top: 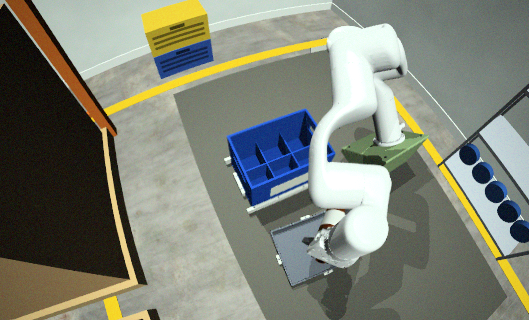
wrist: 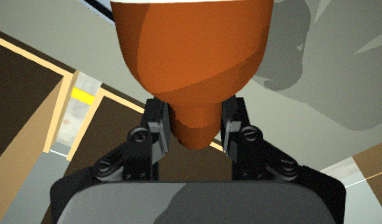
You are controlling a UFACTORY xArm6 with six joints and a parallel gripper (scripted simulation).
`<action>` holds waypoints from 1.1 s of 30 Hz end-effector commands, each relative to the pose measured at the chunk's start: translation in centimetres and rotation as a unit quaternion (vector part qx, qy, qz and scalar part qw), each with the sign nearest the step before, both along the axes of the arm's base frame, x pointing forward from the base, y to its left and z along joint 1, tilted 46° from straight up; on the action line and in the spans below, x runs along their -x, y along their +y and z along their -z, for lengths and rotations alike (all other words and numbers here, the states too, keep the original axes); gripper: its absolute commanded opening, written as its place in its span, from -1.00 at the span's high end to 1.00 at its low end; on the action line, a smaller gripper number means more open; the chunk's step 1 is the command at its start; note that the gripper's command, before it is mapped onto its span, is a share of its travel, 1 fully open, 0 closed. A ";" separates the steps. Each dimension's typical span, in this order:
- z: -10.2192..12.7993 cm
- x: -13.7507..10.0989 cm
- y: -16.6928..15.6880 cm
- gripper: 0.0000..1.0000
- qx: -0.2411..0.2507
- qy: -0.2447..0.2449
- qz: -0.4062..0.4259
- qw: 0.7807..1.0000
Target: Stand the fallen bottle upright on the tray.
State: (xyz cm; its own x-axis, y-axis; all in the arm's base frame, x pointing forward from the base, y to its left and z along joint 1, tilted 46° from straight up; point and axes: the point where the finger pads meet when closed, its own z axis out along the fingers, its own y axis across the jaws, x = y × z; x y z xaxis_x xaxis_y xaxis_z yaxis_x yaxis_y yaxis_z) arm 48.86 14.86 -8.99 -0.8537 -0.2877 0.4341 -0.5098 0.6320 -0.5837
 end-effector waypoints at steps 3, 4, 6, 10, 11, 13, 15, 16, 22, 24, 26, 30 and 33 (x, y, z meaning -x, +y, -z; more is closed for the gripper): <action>-0.1 -0.1 0.2 1.00 -0.001 -0.002 -0.001 1.000; -0.1 -0.1 0.2 1.00 -0.001 -0.002 -0.001 1.000; -0.1 -0.1 0.2 1.00 -0.001 -0.003 0.000 1.000; -0.1 -0.1 0.2 1.00 0.000 -0.010 0.007 1.000; -0.1 -0.1 0.2 1.00 0.000 -0.013 0.010 1.000; -0.1 -0.1 0.2 1.00 0.002 -0.022 0.018 1.000; -0.1 -0.1 0.2 1.00 0.003 -0.032 0.028 0.999; -0.1 -0.1 0.2 1.00 0.004 -0.037 0.033 0.999; -0.1 -0.1 0.2 1.00 0.007 -0.061 0.055 0.997; -0.1 -0.1 0.2 1.00 0.009 -0.071 0.066 0.995; -0.1 -0.1 0.2 1.00 0.010 -0.081 0.074 0.994; -0.1 -0.1 0.2 1.00 0.012 -0.092 0.086 0.992; -0.1 -0.1 0.2 1.00 0.012 -0.096 0.089 0.991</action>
State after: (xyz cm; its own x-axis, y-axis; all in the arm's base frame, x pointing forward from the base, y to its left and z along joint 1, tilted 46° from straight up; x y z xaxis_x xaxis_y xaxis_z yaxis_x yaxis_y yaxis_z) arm 48.87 14.86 -8.99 -0.9520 -0.1248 0.2793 -0.2866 0.6832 -0.6716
